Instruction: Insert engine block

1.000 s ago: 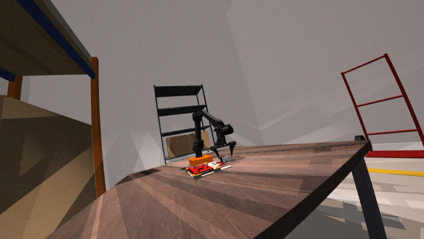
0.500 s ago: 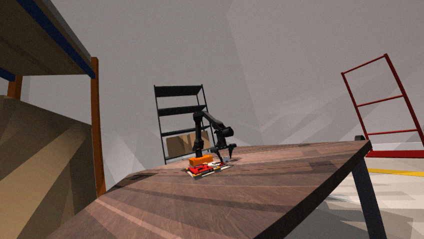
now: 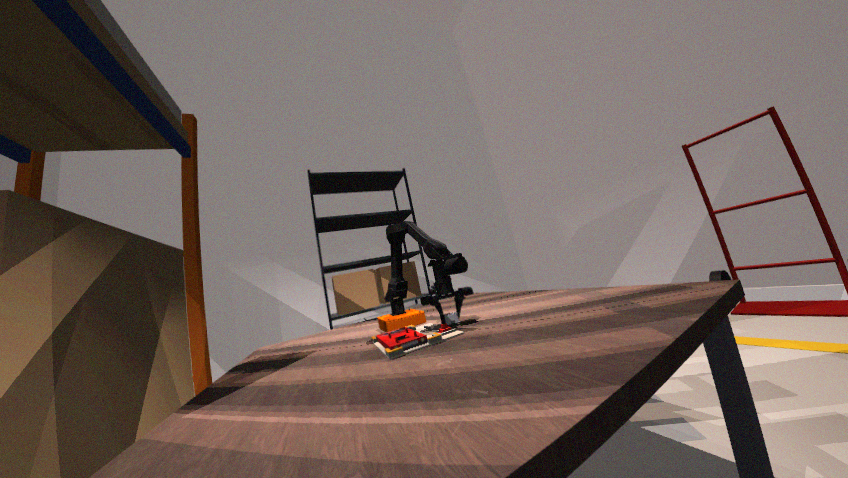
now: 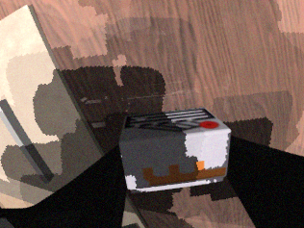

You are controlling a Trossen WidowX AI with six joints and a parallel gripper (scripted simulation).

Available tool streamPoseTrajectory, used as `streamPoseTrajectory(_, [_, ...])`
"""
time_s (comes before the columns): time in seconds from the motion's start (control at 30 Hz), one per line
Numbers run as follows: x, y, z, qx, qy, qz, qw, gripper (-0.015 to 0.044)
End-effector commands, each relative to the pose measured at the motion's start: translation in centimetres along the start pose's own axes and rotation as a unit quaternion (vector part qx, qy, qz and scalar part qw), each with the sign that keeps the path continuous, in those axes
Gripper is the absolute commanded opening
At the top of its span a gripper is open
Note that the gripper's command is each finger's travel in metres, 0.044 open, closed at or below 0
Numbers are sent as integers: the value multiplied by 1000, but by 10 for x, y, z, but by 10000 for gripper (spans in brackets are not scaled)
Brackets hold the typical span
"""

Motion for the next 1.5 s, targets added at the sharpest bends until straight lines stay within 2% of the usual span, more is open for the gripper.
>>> streamPoseTrajectory(0.0, [12,-2,2,1,1,4,1000,0])
streamPoseTrajectory(1.17, [121,4,-4,1,1,4,1000,0])
streamPoseTrajectory(1.47, [119,4,-4,-39,1,4,999,0])
Point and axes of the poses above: the point midway between the two fingers, 35 mm back from their tips, its own x axis back along the fingers, its own y axis across the jaws, z = x × y, the point moved 1 cm from there along x, back along the fingers, and after that the axes turned 1 degree about -x, right-handed, at the moved point
